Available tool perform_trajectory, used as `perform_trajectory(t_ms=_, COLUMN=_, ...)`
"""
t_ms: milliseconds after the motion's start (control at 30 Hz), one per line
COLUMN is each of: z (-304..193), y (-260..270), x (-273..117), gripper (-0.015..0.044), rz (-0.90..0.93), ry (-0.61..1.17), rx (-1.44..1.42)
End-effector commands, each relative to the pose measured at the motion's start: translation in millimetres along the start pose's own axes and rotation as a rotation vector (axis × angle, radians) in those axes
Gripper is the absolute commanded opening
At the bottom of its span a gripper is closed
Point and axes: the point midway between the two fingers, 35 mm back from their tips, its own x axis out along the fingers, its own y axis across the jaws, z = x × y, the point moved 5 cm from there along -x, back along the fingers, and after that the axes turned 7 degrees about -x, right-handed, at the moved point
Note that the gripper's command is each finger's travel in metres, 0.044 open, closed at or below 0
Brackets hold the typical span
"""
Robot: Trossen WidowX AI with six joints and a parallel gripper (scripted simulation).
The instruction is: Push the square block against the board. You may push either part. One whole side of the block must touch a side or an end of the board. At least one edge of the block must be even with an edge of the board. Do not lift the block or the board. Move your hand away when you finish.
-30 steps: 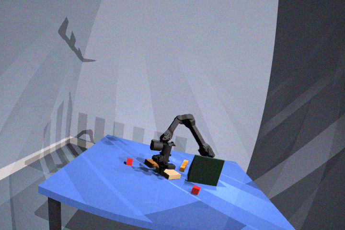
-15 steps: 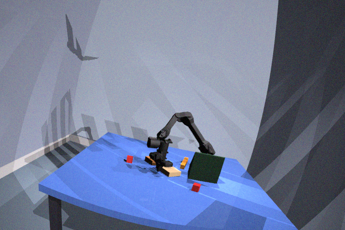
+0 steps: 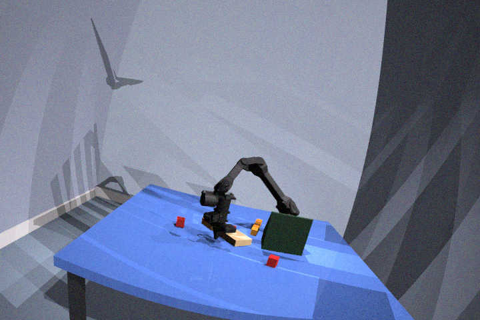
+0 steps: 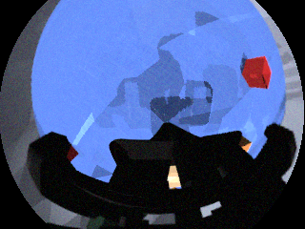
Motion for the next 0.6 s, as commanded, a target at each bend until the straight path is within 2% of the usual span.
perform_trajectory(t_ms=0, z=0, y=0, x=-11, gripper=0.0, rz=0.003, ry=0.001, rx=-0.002)
perform_trajectory(t_ms=67, z=1, y=-1, x=-41, gripper=0.0, rz=0.007, ry=0.004, rx=-0.003)
perform_trajectory(t_ms=133, z=0, y=0, x=-53, gripper=0.0, rz=0.008, ry=0.005, rx=-0.004)
perform_trajectory(t_ms=567, z=-3, y=-17, x=-55, gripper=0.0, rz=0.011, ry=-0.019, rx=0.058)
